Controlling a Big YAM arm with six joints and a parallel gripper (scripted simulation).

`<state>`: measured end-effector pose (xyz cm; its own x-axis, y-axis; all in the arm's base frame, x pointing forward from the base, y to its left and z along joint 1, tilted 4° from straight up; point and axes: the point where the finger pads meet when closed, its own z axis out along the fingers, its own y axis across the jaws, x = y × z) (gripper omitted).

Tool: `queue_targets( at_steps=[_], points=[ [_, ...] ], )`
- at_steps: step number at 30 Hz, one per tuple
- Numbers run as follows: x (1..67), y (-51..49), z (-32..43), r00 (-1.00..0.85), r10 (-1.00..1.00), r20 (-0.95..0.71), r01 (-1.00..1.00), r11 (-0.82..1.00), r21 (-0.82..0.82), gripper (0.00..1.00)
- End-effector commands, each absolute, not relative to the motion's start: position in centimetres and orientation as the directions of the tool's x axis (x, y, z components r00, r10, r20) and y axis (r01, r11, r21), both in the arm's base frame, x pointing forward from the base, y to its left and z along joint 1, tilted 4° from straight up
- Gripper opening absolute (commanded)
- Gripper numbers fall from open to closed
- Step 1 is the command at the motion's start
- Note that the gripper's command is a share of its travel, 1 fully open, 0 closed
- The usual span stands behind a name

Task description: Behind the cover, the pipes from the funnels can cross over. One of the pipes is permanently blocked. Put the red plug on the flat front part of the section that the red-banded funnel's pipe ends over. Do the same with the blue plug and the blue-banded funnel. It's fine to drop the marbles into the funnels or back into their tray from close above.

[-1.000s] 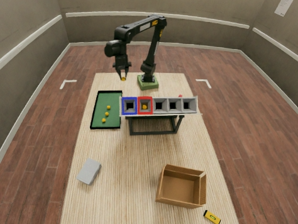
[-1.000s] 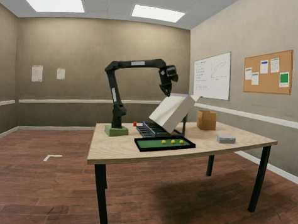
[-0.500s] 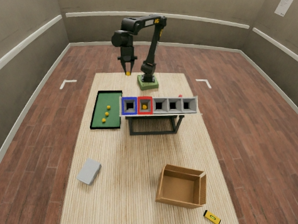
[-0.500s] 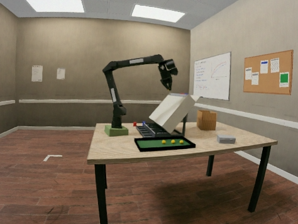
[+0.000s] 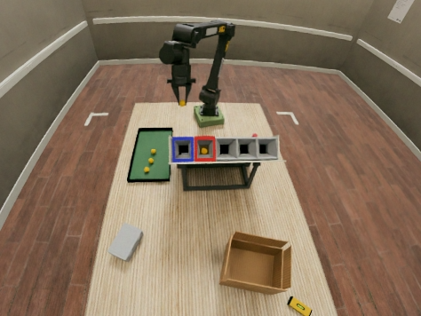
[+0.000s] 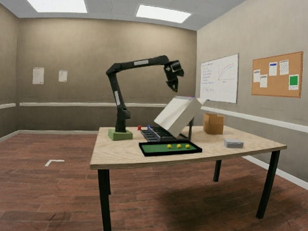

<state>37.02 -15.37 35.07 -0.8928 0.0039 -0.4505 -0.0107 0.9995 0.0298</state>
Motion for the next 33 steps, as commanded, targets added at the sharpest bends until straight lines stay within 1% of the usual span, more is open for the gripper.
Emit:
queue_targets(
  at_steps=[1,26,33],
  points=[
    [37.9,-15.2,38.0,-0.869,-0.005,-0.494,-0.01,1.0,0.008,0.0],
    [37.9,-15.2,38.0,-0.885,0.003,-0.466,-0.008,1.0,0.023,0.0],
    [44.4,-15.2,38.4,-0.879,0.001,-0.477,-0.009,1.0,0.017,0.0]
  ],
)
